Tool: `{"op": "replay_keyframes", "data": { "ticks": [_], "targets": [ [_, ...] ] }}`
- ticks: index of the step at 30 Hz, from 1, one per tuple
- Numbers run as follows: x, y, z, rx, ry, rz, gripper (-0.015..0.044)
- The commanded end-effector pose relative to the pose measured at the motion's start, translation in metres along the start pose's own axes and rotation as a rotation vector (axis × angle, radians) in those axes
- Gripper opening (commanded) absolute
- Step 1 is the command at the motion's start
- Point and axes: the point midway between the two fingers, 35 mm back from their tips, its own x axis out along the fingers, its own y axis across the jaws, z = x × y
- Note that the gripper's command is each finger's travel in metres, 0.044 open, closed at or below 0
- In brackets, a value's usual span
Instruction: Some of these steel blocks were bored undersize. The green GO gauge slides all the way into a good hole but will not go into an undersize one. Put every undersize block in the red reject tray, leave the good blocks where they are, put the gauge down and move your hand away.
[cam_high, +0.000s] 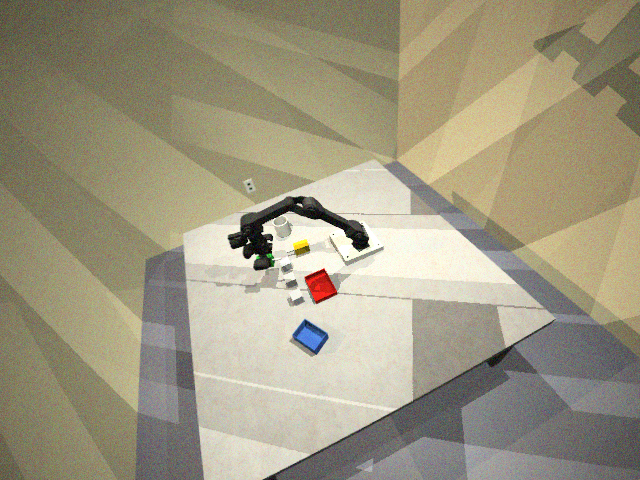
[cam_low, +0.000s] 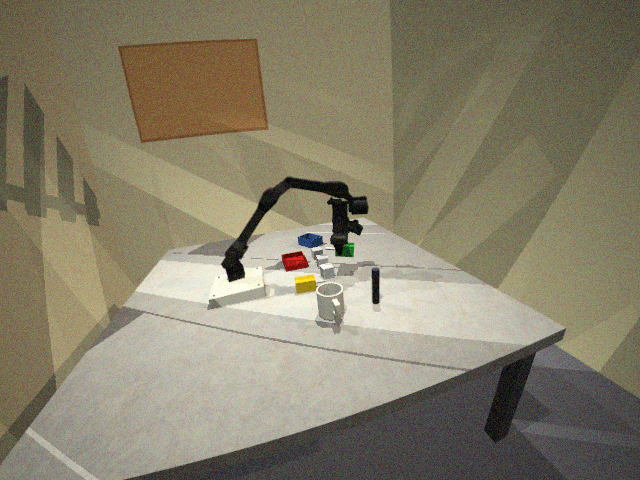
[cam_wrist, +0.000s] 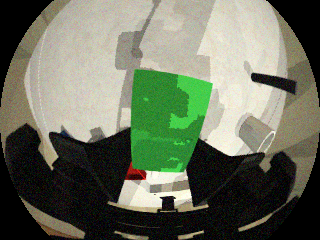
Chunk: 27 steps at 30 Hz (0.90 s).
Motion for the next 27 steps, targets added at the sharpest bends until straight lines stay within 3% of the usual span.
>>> {"op": "replay_keyframes", "data": {
  "ticks": [1, 27],
  "targets": [
    [-0.011, -0.005, -0.01, 0.23, -0.025, 0.006, 0.0],
    [-0.001, -0.041, -0.128, 2.097, -0.021, 0.034, 0.0]
  ]
}}
